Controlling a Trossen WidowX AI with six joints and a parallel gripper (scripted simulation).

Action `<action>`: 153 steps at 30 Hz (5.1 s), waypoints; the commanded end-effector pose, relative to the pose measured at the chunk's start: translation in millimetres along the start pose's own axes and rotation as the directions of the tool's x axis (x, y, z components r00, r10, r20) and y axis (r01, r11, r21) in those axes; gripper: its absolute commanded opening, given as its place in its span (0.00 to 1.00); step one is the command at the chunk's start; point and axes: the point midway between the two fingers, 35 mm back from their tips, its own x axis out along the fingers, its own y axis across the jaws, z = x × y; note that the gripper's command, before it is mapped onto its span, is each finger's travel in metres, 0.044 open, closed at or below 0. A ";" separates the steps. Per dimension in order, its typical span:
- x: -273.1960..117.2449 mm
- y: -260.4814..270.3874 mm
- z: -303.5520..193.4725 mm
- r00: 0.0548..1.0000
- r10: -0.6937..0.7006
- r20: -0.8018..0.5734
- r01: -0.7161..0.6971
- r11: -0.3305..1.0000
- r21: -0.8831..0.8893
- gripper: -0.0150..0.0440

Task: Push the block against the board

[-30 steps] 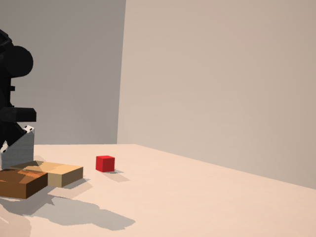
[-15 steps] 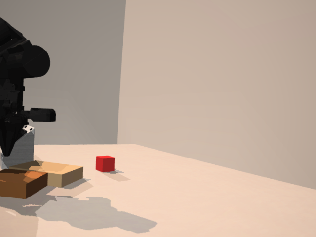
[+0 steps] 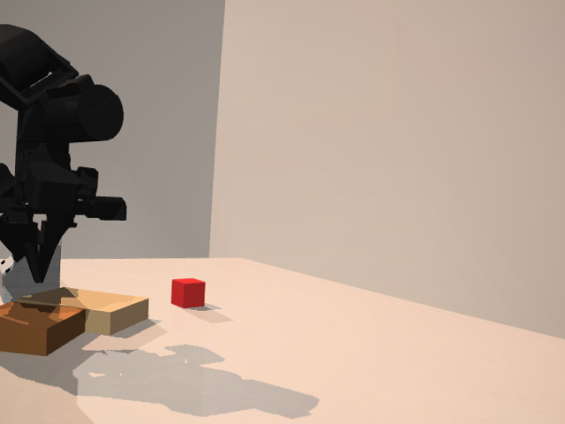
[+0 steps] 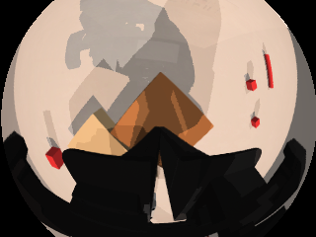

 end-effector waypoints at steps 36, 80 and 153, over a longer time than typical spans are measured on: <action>65.2 52.3 28.7 1.000 -0.011 -0.010 -0.001 0.625 -0.781 0.25; 64.7 29.9 12.2 1.000 -0.012 -0.011 -0.001 0.624 -0.782 0.25; 10.4 13.9 42.9 1.000 -0.004 0.000 0.003 0.928 -0.373 0.25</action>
